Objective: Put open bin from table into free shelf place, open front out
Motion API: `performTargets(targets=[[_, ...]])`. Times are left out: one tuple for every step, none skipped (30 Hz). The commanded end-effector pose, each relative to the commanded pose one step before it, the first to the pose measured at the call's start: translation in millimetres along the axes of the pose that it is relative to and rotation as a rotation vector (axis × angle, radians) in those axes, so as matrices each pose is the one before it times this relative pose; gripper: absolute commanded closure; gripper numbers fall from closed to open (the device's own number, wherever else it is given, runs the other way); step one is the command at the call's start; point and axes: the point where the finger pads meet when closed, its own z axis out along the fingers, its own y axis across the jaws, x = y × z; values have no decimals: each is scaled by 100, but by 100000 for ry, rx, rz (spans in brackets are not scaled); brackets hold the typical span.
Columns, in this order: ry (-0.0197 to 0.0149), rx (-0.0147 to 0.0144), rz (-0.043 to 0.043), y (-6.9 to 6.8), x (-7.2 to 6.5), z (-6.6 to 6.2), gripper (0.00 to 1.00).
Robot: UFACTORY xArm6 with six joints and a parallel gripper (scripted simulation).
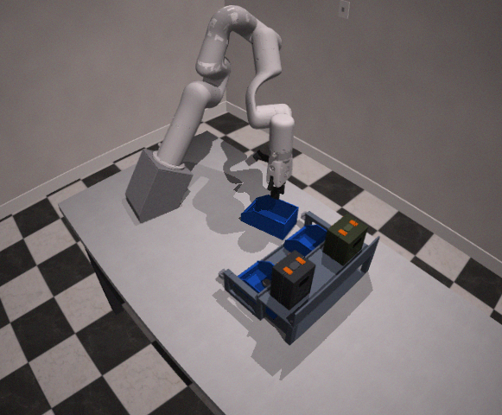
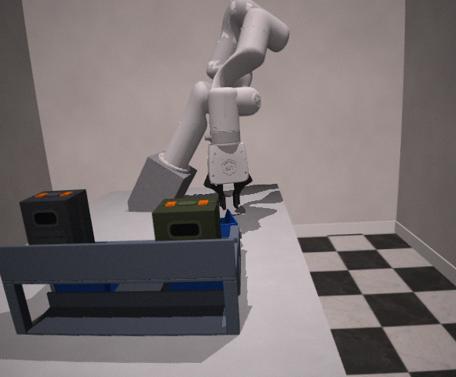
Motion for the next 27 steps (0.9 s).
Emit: performTargets(targets=[[-261,-4,-65,24,-109,332,72],[0,0,0,0,0,200,72],[0,0,0,0,0,200,72],[0,0,0,0,0,200,72],[0,0,0,0,0,0,72],[0,0,0,0,0,0,72],[0,0,0,0,0,0,72],[0,0,0,0,0,0,72],[0,0,0,0,0,0,72],[0,0,0,0,0,0,72],[0,0,0,0,0,0,72],[0,0,0,0,0,0,72],[0,0,0,0,0,0,72],[0,0,0,0,0,0,72],[0,0,0,0,0,0,72],[0,0,0,0,0,0,72],[-6,3,-2,1,-4,191,72],[3,-1,2,0,0,200,72],[3,-1,2,0,0,200,72],[3,-1,2,0,0,200,72],[3,-1,2,0,0,200,72],[0,0,0,0,0,0,72],[0,0,0,0,0,0,72],[0,0,0,0,0,0,72],[0,0,0,0,0,0,72],[0,0,0,0,0,0,72],[0,0,0,0,0,0,72]])
